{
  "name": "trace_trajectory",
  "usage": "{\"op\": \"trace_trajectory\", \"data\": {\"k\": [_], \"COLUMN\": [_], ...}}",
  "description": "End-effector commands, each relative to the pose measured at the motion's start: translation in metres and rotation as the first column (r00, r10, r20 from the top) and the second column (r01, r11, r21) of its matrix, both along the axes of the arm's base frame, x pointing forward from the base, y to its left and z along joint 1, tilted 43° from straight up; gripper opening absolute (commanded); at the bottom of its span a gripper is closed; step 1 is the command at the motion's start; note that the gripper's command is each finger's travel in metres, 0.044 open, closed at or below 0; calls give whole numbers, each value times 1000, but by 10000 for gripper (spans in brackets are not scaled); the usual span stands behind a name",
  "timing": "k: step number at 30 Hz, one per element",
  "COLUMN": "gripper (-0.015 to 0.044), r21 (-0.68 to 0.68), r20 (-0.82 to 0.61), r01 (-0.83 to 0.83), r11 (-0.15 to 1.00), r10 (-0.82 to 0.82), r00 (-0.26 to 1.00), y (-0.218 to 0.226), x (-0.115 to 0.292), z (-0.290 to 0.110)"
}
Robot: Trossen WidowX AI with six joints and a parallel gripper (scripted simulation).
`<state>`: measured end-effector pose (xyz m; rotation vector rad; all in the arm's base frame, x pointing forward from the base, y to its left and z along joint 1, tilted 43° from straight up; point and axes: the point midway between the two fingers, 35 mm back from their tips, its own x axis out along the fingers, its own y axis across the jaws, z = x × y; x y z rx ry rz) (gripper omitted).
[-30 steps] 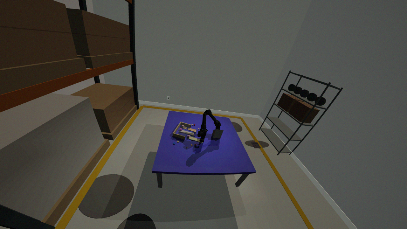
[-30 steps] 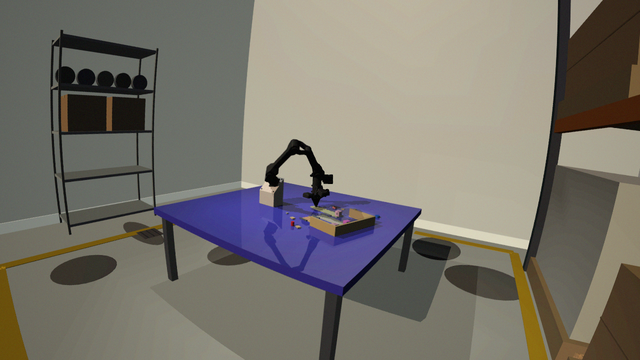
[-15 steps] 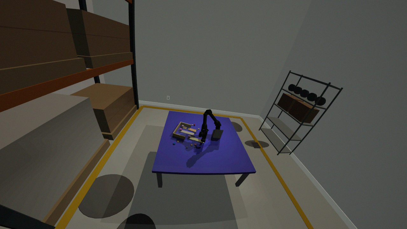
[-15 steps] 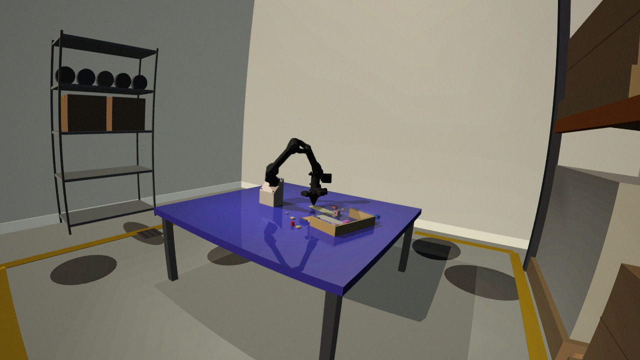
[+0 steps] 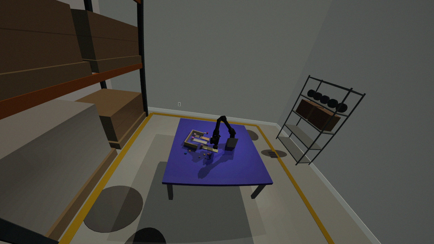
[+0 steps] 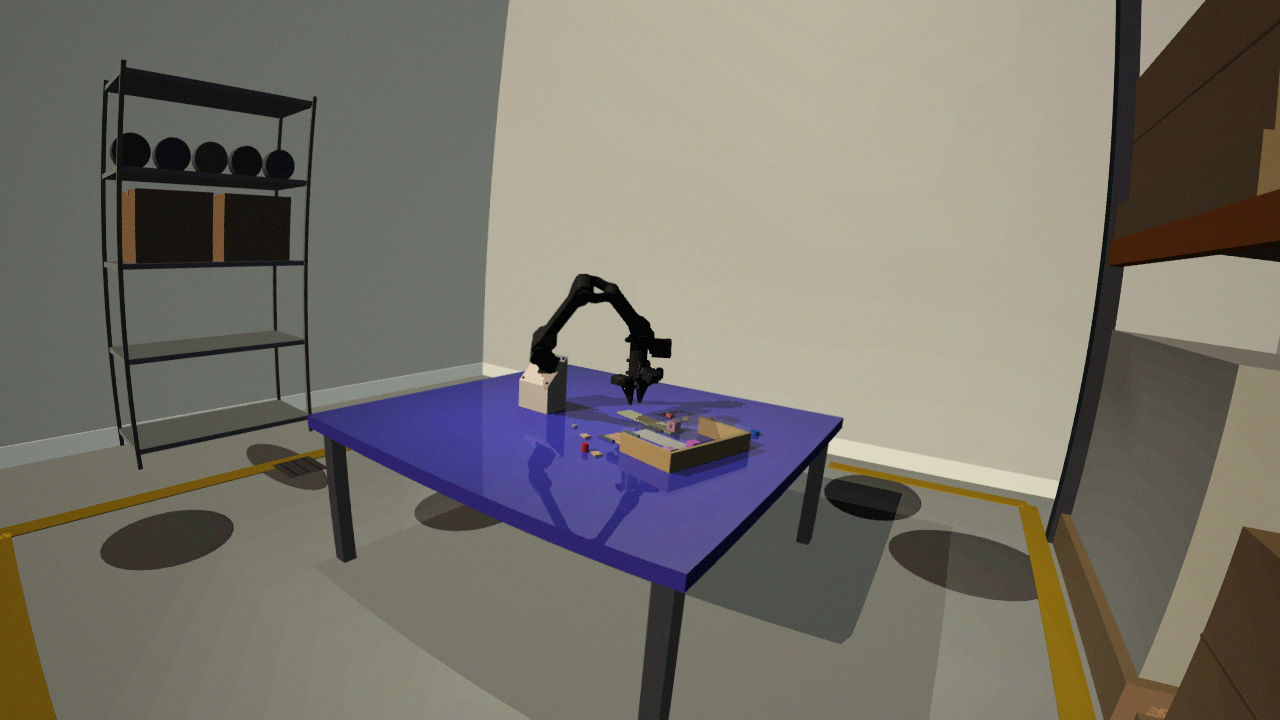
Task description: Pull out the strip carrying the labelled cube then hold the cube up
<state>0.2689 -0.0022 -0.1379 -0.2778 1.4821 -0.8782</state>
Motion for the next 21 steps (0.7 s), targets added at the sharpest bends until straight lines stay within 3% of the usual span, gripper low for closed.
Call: {"op": "trace_trajectory", "data": {"k": [1,7,21], "gripper": [289,440,440], "r21": [0,-1,-3], "r20": [-2,-2,1], "r01": [-14,-14,-14], "r11": [1000,1000,1000], "r10": [14,14,14], "r00": [1000,1000,1000], "y": [-6,-14,-33], "x": [16,34,81], "z": [5,11,27]}}
